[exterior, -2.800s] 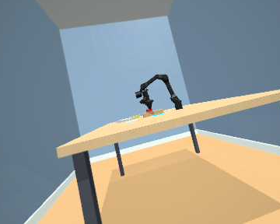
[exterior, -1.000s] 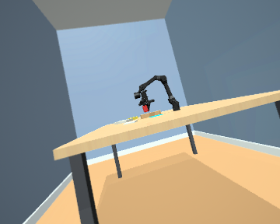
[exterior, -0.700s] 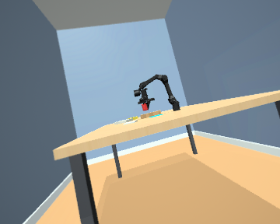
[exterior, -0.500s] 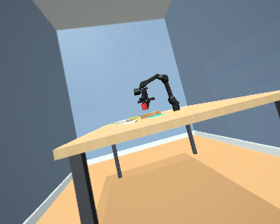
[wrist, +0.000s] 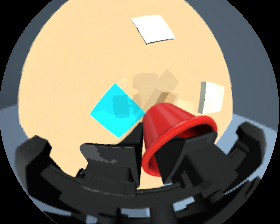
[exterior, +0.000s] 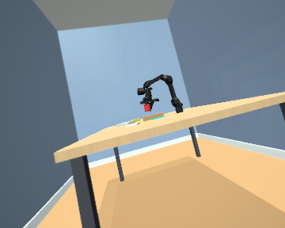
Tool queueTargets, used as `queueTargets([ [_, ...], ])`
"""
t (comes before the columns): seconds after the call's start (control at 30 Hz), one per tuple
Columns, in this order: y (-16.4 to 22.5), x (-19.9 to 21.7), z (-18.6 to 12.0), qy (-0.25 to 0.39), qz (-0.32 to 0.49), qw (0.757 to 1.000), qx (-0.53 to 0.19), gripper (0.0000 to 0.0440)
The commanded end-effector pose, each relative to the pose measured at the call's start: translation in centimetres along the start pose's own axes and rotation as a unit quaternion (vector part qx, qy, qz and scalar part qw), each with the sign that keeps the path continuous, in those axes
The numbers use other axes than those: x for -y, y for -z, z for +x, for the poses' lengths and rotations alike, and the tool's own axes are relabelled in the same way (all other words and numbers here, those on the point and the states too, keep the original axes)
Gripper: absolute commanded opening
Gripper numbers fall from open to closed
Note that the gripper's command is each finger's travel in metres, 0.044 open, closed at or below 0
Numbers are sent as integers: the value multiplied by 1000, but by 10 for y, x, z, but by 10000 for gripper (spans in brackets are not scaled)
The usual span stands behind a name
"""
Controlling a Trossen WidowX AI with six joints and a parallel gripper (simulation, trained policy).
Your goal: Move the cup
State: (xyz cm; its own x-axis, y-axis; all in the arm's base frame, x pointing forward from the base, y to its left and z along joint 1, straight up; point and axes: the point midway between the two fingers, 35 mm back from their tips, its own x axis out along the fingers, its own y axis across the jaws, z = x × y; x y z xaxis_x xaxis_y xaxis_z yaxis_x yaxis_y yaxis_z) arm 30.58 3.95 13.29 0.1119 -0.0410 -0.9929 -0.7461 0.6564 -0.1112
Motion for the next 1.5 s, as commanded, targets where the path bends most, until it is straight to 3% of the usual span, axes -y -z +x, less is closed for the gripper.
queueTargets([
  [0.0,-9,-13,2,0,-9,1000,9,0],
  [0.43,-22,-48,18,1,-27,999,17,0],
  [0.97,-7,-76,52,4,-18,1000,9,1],
  [1.47,3,-81,71,13,-1,1000,22,43],
])
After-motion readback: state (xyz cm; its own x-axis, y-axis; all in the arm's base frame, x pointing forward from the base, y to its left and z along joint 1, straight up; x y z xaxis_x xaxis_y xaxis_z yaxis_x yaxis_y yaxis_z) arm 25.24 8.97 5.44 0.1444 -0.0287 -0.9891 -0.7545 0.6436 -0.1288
